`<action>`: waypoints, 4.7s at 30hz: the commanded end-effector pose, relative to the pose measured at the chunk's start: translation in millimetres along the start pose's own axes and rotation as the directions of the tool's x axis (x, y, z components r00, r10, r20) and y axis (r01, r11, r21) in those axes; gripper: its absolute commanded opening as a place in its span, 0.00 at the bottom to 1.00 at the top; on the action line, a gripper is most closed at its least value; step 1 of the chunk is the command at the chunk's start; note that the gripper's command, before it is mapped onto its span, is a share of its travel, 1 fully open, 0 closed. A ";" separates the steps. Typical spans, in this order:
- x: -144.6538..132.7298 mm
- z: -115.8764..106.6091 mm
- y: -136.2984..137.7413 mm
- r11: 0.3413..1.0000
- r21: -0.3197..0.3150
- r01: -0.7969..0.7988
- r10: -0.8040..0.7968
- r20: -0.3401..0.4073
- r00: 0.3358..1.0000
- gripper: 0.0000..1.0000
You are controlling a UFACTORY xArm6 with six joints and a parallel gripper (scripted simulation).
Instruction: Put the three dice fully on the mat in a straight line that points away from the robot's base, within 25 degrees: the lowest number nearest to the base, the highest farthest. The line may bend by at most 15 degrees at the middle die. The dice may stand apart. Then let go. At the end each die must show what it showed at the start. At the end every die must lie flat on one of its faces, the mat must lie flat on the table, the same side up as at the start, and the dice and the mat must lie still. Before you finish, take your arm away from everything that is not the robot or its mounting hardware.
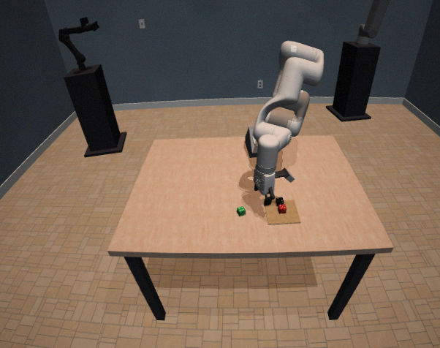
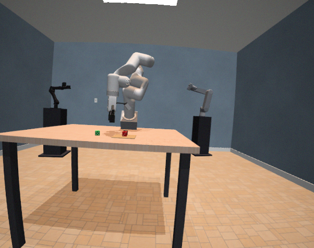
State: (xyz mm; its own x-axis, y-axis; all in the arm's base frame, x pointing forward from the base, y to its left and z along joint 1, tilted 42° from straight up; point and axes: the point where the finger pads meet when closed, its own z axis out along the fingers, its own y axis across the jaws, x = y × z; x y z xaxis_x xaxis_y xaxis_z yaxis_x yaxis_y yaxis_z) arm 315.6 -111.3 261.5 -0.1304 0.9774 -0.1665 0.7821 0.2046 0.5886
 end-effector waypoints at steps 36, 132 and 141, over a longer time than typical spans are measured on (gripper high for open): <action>-59.3 0.0 -20.6 0.417 -0.043 0.908 -0.907 0.044 0.419 1.00; -84.3 15.3 -29.7 -0.017 0.001 1.000 -0.996 0.084 -0.017 0.47; -84.1 26.4 -28.7 -0.017 0.001 1.000 -0.996 0.084 -0.017 0.47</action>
State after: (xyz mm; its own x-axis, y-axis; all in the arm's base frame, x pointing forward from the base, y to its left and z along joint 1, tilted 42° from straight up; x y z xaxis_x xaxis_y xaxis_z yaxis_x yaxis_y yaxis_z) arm 317.7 -199.9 238.2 -0.7277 -0.2236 -0.6484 -0.1441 0.9741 -0.1742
